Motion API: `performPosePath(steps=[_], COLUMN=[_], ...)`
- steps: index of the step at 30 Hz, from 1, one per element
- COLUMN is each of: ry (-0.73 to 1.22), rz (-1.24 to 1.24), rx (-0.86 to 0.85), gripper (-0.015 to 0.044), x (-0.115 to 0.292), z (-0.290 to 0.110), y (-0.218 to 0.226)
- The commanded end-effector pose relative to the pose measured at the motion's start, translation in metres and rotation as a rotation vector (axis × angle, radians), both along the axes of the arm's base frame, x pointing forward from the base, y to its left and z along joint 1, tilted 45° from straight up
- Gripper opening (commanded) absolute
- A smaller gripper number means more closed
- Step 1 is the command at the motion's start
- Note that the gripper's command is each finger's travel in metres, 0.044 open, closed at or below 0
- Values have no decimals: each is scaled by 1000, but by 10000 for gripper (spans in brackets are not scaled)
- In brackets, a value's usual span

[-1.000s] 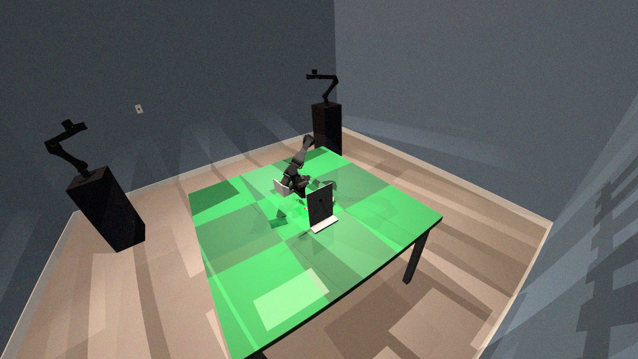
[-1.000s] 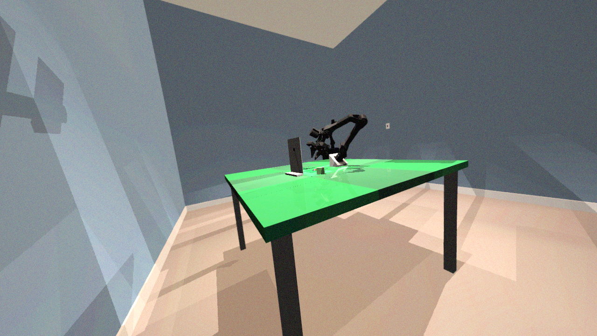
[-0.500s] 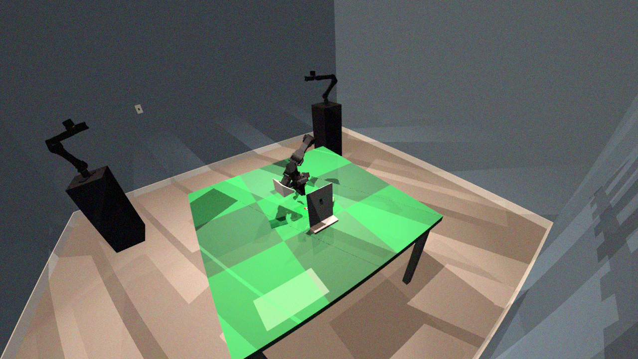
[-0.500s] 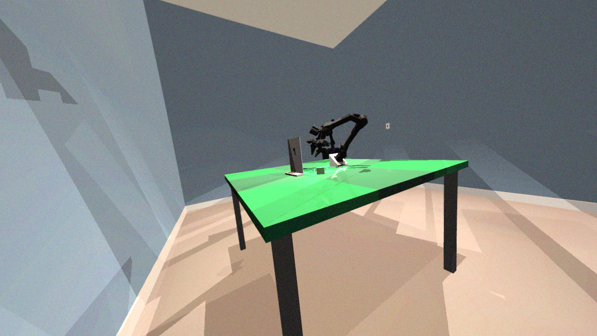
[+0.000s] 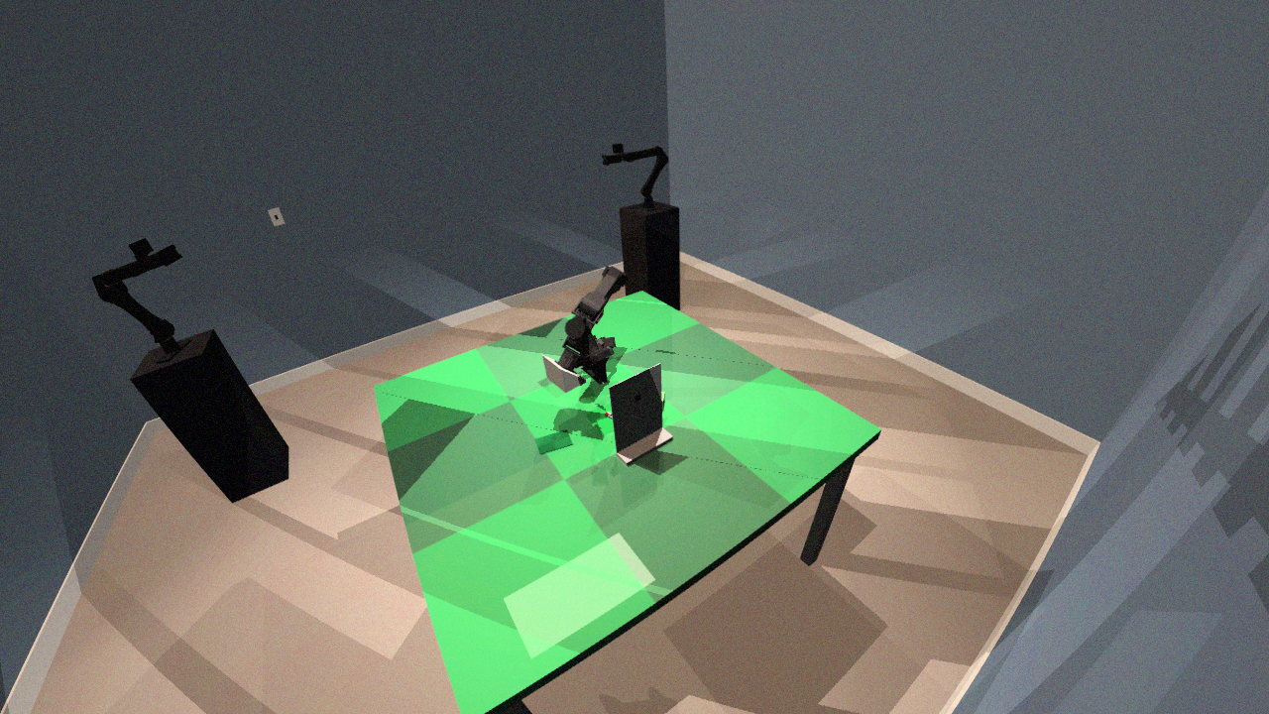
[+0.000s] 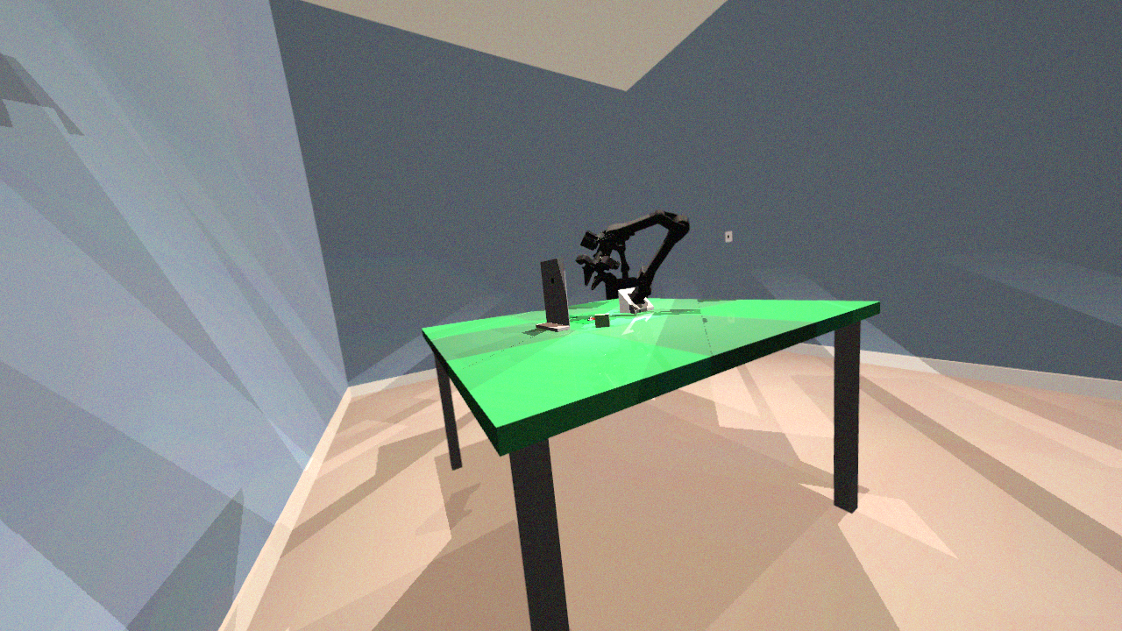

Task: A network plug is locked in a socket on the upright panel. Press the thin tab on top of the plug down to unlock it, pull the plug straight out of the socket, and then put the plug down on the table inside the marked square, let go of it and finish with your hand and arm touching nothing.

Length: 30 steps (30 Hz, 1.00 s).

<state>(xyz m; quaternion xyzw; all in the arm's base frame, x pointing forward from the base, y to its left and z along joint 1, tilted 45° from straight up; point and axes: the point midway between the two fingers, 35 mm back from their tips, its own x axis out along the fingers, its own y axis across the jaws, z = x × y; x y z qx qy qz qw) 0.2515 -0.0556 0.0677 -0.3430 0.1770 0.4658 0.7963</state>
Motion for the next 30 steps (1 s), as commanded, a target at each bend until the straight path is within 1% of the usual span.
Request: performPosePath(steps=[1, 30], ry=[-3, -11], rz=[-2, -3], rx=[-7, -4], gripper=[156, 156], x=[2, 4], z=[8, 67], y=[-10, -65])
